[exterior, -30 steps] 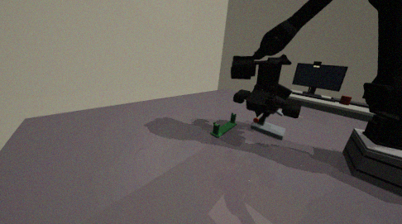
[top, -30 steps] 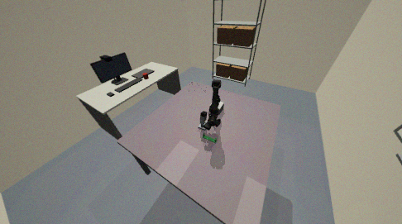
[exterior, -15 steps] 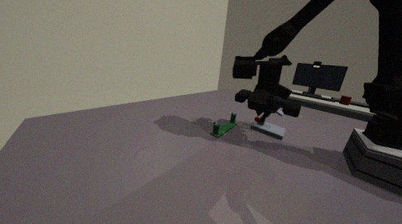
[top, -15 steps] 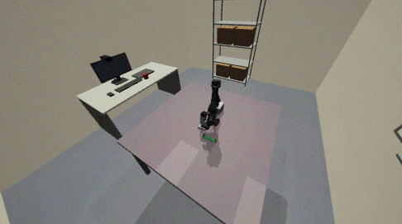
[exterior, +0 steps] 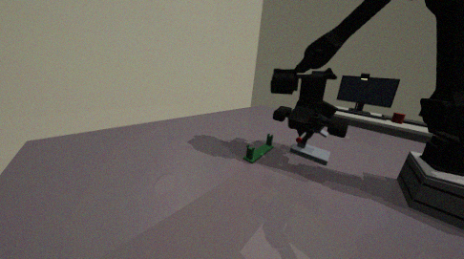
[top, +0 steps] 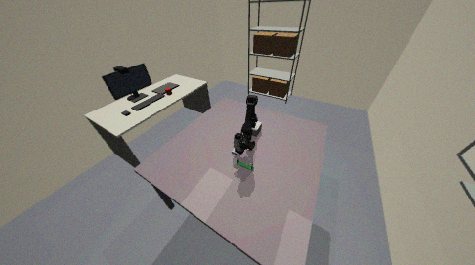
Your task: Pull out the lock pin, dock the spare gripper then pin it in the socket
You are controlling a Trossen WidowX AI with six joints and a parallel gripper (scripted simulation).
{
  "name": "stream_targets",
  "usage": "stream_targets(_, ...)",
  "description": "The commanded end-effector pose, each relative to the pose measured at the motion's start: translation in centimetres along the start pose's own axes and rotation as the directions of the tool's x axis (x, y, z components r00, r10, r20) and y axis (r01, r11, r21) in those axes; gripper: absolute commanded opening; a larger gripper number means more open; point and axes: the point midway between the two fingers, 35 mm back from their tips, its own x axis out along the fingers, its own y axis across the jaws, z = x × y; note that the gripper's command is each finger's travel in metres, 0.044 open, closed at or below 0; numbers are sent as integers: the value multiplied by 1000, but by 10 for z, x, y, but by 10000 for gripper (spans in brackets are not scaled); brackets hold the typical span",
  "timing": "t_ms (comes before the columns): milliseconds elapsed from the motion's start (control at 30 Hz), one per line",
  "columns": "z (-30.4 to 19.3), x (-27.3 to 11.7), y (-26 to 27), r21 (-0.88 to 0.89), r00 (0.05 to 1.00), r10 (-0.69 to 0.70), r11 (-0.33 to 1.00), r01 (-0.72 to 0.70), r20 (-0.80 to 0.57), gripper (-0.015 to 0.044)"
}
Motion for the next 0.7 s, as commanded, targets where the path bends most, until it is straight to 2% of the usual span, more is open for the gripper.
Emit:
stream_targets(0, -3, 1, 0, -5, 1000, -1, 1000, 1, 3, 0)
stream_targets(100, -3, 1, 0, -5, 1000, -1, 1000, 1, 3, 0)
stream_targets(367, -3, 1, 0, 1, 1000, 0, 1000, 0, 0, 200)
stream_targets(667, 2, -10, 1, -2, 1000, 4, 1000, -4, 0, 200)
